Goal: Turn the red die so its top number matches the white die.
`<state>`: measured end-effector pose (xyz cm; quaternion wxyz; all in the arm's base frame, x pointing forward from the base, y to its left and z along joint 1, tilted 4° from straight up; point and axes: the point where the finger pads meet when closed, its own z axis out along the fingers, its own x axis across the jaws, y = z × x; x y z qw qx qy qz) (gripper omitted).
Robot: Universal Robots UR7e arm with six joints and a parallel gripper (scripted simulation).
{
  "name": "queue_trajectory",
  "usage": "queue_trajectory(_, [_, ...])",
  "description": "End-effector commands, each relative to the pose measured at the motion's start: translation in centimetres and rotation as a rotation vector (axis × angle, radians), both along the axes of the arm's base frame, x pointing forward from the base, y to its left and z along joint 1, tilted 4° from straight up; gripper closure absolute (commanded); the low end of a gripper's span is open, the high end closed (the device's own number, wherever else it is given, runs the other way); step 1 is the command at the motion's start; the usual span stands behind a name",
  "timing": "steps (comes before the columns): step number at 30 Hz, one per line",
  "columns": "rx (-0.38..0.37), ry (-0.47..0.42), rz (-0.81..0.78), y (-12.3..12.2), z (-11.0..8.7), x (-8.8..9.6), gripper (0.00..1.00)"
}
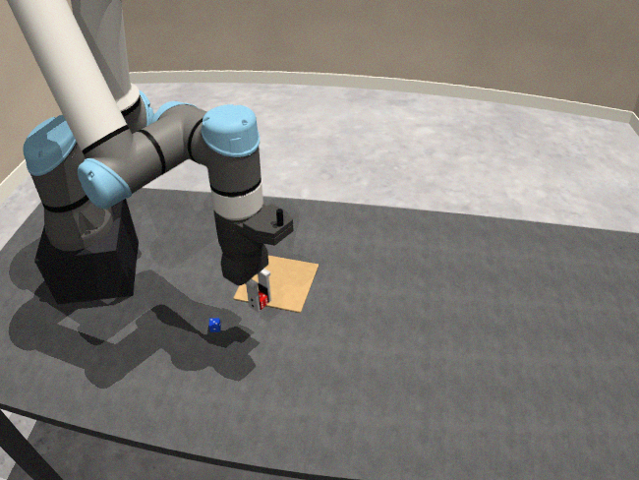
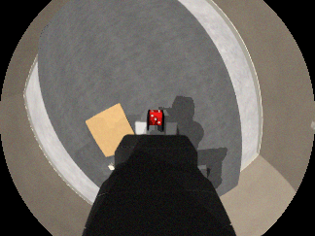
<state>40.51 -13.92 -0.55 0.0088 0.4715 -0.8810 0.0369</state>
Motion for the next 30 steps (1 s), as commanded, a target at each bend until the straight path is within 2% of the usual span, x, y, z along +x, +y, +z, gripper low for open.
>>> queue_trajectory(1, [0.0,-0.003,-0.022,0.3,0.0,0.1,0.6])
queue_trajectory(11, [0.003,-0.011,-0.14,2.1,-0.1,0.6,0.6])
queue_trajectory(21, [0.009,-0.03,-0.405,6.3,-0.2,1.1,0.6])
queue_trajectory(23, [0.009,-0.03,-0.405,6.3,-0.2,1.1,0.6])
queue_trajectory(30, [0.013,-0.046,-0.615,9.8,-0.4,1.0,0.6])
